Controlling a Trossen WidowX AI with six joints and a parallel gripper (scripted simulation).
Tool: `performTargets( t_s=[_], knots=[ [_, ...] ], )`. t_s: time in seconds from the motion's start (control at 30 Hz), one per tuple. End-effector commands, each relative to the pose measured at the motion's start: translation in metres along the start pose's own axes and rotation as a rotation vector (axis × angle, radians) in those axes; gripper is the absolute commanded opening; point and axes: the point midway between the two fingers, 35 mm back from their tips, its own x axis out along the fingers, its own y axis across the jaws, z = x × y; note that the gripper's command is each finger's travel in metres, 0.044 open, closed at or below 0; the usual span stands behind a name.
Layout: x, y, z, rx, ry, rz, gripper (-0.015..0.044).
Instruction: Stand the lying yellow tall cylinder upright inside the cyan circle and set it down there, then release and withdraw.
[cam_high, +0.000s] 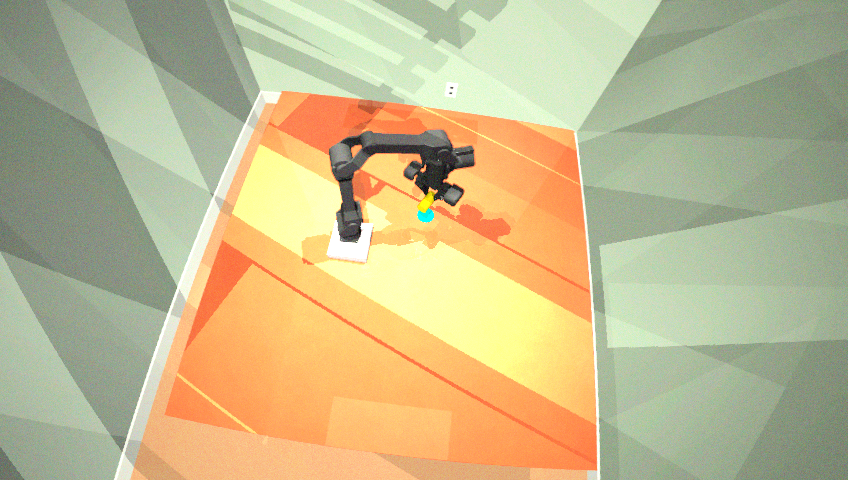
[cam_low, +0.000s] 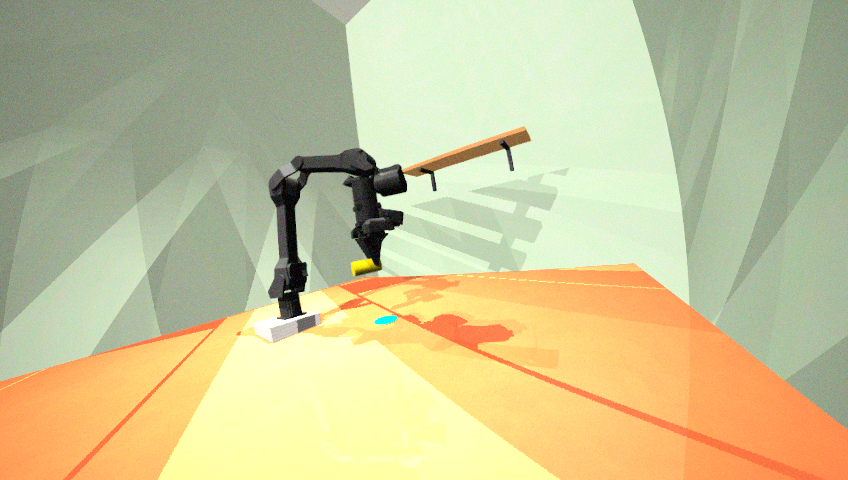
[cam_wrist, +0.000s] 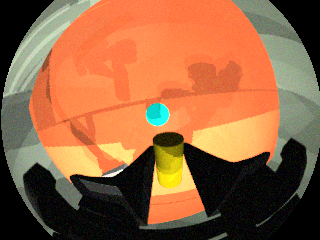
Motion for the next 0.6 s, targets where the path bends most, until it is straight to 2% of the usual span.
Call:
performTargets(
  t_s=[0.0,0.57],
  knots=[
    [-0.0015,0.0093,0.0045,-0.080,-0.006,0.004,0.0105],
    [0.0073,0.0054,0.0120,-0.048,-0.097,0.017,0.0105]
  ],
)
